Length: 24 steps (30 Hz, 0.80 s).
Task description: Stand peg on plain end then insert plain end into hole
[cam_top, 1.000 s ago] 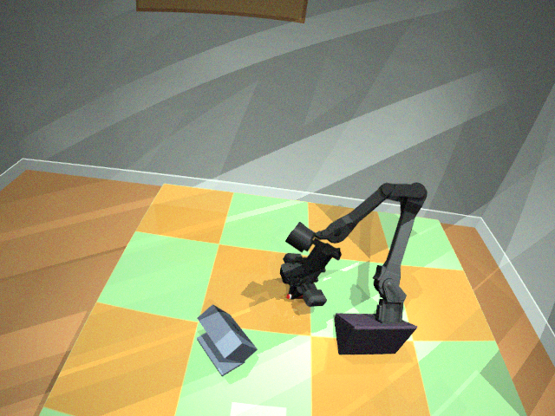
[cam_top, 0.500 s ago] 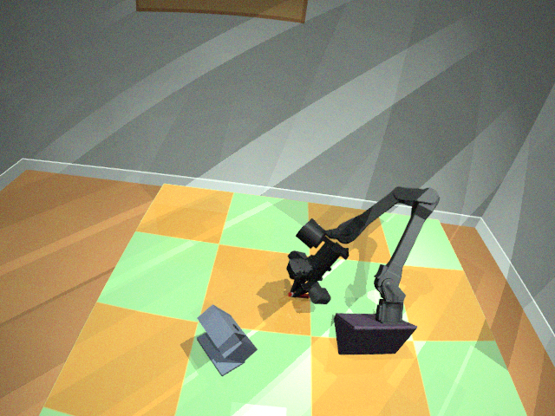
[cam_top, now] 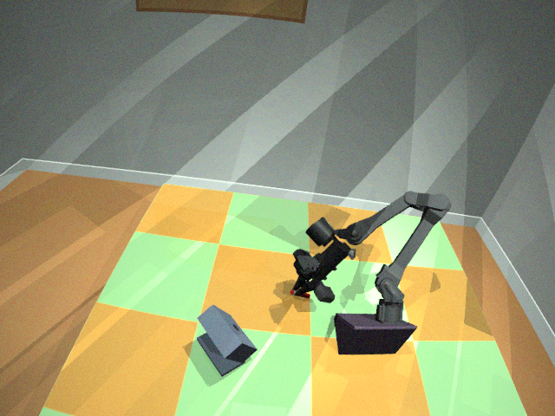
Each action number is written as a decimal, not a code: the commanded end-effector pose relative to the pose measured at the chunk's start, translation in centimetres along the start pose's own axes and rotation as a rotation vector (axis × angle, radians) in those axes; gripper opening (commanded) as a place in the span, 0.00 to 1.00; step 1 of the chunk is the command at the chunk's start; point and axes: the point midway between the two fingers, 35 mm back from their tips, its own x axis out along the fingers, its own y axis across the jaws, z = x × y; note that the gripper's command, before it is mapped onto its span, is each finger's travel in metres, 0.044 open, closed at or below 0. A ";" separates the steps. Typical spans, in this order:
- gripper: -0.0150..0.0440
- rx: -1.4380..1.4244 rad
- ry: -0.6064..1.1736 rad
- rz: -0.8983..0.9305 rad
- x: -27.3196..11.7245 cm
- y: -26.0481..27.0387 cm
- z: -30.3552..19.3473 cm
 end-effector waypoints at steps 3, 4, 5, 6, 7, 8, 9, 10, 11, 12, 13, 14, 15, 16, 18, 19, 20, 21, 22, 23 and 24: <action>0.34 -0.007 -0.047 0.005 -0.3 0.3 -0.3; 0.34 -0.007 -0.056 0.005 -0.3 0.3 -0.3; 0.34 -0.007 -0.065 0.005 -0.4 0.3 -0.4; 0.34 -0.007 -0.073 0.005 -0.4 0.3 -0.4; 0.34 -0.008 -0.082 0.005 -0.5 0.3 -0.4; 0.34 -0.008 -0.091 0.005 -0.6 0.3 -0.5; 0.34 -0.008 -0.099 0.005 -0.6 0.3 -0.5; 0.34 -0.008 -0.108 0.005 -0.7 0.3 -0.5; 0.34 -0.008 -0.117 0.005 -0.7 0.3 -0.6; 0.34 -0.008 -0.125 0.005 -0.8 0.3 -0.6; 0.34 -0.008 -0.134 0.005 -0.8 0.3 -0.7; 0.34 -0.008 -0.143 0.005 -0.9 0.3 -0.7; 0.34 -0.008 -0.151 0.005 -0.9 0.3 -0.7; 0.34 -0.008 -0.160 0.005 -1.0 0.3 -0.8; 0.34 -0.008 -0.177 0.005 -1.1 0.3 -0.9; 0.34 -0.008 -0.186 0.005 -1.2 0.3 -0.9; 0.34 -0.008 -0.195 0.005 -1.2 0.3 -0.9; 0.34 -0.009 -0.203 0.005 -1.3 0.3 -1.0; 0.34 -0.009 -0.212 0.005 -1.3 0.3 -1.0; 0.34 -0.009 -0.220 0.005 -1.4 0.3 -1.1; 0.34 -0.009 -0.229 0.005 -1.4 0.3 -1.1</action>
